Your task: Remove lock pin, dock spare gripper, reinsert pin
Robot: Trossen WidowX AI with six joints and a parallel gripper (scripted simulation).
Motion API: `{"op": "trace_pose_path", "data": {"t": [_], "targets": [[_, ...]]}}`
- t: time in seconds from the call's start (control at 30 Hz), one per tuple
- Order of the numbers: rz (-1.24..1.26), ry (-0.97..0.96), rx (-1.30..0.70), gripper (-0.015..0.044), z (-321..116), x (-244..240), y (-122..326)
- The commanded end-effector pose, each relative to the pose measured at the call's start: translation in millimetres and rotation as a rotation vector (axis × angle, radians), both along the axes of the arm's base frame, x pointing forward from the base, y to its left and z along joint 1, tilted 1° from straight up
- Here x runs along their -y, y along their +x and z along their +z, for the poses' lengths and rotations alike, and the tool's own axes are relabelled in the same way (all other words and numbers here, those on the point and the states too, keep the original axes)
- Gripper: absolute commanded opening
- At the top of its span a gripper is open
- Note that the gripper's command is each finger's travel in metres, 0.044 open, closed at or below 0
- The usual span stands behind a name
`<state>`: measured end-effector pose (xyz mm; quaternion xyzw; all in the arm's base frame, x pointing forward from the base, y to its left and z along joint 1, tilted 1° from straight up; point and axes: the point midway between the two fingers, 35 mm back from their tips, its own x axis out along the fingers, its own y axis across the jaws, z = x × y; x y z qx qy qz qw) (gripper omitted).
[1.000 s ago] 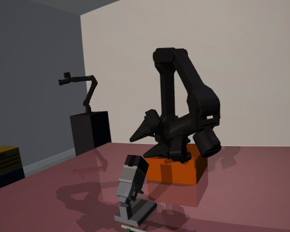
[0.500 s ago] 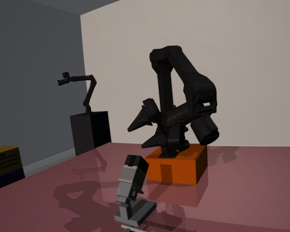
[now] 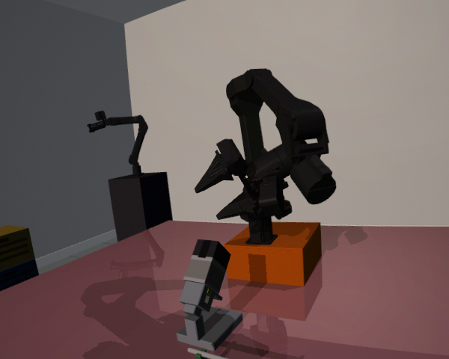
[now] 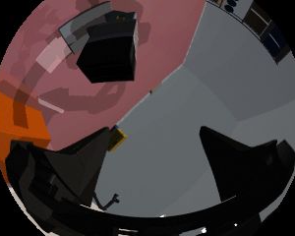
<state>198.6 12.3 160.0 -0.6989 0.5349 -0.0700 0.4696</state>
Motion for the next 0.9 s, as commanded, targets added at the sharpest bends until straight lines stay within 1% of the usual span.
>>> {"op": "trace_pose_path", "data": {"t": [0.0,0.07,0.17,0.27,0.33,0.47,0.53,0.7,0.87], "targets": [[-0.003,0.000,0.003,0.0440,-0.7,0.0,-0.1],[0.017,0.020,0.007,0.0387,-0.1,-10.9,2.4],[0.105,0.106,0.013,0.0309,2.3,-60.5,7.6],[0.194,0.194,0.006,0.0230,3.9,-112.2,2.7],[0.214,0.214,0.002,0.0180,4.1,-124.1,0.1],[0.209,0.215,-0.008,0.0180,6.4,-125.5,5.4],[0.174,0.225,-0.095,0.0180,0.8,-127.9,16.6],[0.105,0.334,-0.402,0.0180,-22.0,-132.7,70.4],[0.154,0.522,-0.623,0.0180,-45.1,-121.1,137.5]]}}
